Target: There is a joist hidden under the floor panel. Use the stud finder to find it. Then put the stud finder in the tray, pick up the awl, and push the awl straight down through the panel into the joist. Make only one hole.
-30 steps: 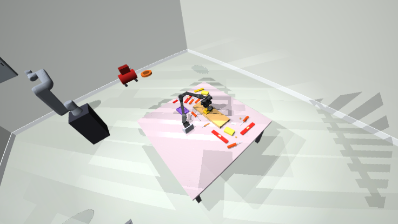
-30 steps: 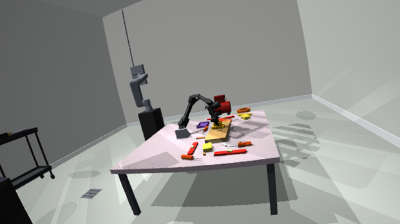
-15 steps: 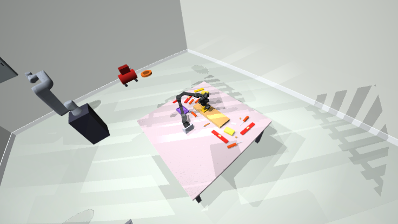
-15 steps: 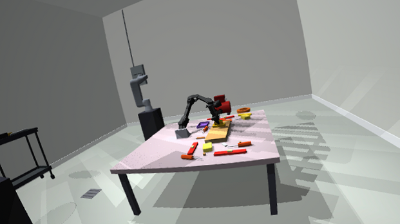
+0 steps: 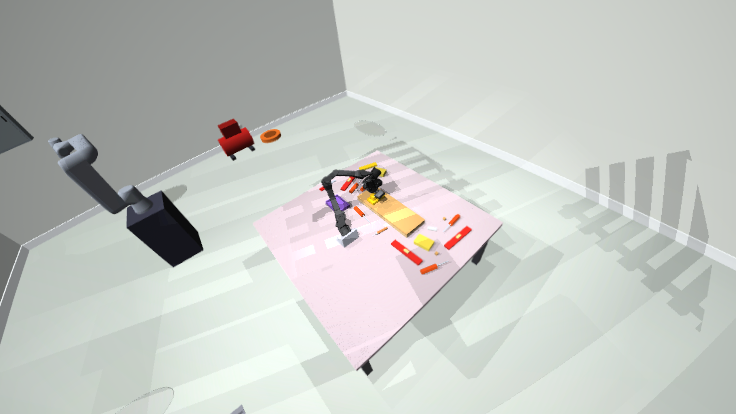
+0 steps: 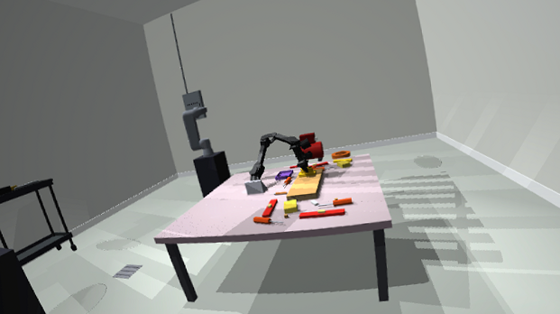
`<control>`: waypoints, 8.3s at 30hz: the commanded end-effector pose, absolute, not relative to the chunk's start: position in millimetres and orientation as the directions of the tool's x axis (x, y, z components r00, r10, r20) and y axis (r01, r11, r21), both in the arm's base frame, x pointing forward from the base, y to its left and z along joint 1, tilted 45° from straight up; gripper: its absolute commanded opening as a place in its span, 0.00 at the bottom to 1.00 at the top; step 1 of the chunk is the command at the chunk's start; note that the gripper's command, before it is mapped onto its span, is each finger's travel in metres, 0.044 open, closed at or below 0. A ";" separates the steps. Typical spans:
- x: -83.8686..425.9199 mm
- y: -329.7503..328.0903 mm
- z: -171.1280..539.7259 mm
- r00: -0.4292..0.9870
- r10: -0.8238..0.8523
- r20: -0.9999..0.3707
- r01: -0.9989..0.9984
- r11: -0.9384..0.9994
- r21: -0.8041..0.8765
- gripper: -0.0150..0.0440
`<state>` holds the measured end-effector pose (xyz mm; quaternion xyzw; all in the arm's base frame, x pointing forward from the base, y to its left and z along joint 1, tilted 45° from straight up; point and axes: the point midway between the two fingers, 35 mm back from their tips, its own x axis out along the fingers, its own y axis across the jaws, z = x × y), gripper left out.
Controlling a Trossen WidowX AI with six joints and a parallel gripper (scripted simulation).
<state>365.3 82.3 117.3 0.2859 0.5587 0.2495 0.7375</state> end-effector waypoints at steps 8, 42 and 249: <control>363.0 110.4 144.7 0.249 0.695 -0.674 -0.058 0.706 0.706 0.25; 363.4 106.2 140.5 0.248 0.695 -0.675 -0.058 0.706 0.706 0.25; 365.9 24.0 203.9 0.171 0.756 -0.631 -0.747 0.517 0.417 0.25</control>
